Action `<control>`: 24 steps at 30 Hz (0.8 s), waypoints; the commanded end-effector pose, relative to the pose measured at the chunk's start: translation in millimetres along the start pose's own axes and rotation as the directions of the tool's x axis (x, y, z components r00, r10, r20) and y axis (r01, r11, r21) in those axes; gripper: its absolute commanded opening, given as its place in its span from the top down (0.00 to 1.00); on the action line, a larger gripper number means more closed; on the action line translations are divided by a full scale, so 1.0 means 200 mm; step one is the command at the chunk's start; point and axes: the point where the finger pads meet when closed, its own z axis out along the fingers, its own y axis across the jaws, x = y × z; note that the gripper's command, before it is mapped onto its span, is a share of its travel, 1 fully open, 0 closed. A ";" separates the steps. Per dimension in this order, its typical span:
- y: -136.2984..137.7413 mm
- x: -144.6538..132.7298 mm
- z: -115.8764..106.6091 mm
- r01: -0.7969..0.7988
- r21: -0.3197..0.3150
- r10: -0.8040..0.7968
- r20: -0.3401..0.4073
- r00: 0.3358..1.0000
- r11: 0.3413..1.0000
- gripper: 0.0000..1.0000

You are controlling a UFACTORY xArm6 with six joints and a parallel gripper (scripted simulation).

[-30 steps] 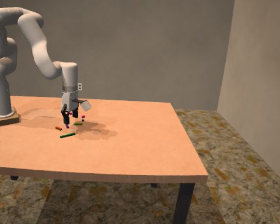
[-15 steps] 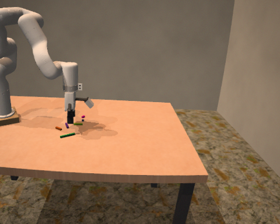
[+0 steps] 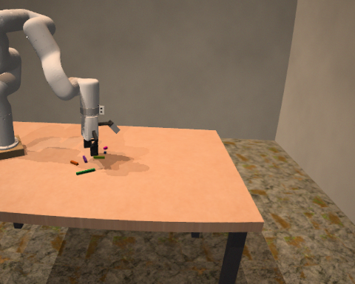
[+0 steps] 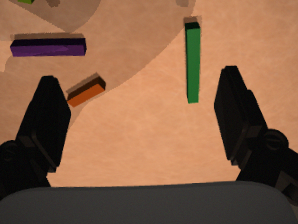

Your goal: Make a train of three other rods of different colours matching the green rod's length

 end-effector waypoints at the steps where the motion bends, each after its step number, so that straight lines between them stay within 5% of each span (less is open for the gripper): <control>1: -0.01 0.01 -0.01 0.166 0.011 -0.166 -0.013 0.986 0.986 0.00; 20: -0.04 0.03 -0.01 0.581 0.005 -0.581 -0.016 0.814 0.814 0.00; 24: -0.05 0.04 -0.01 0.695 0.002 -0.695 -0.017 0.719 0.719 0.00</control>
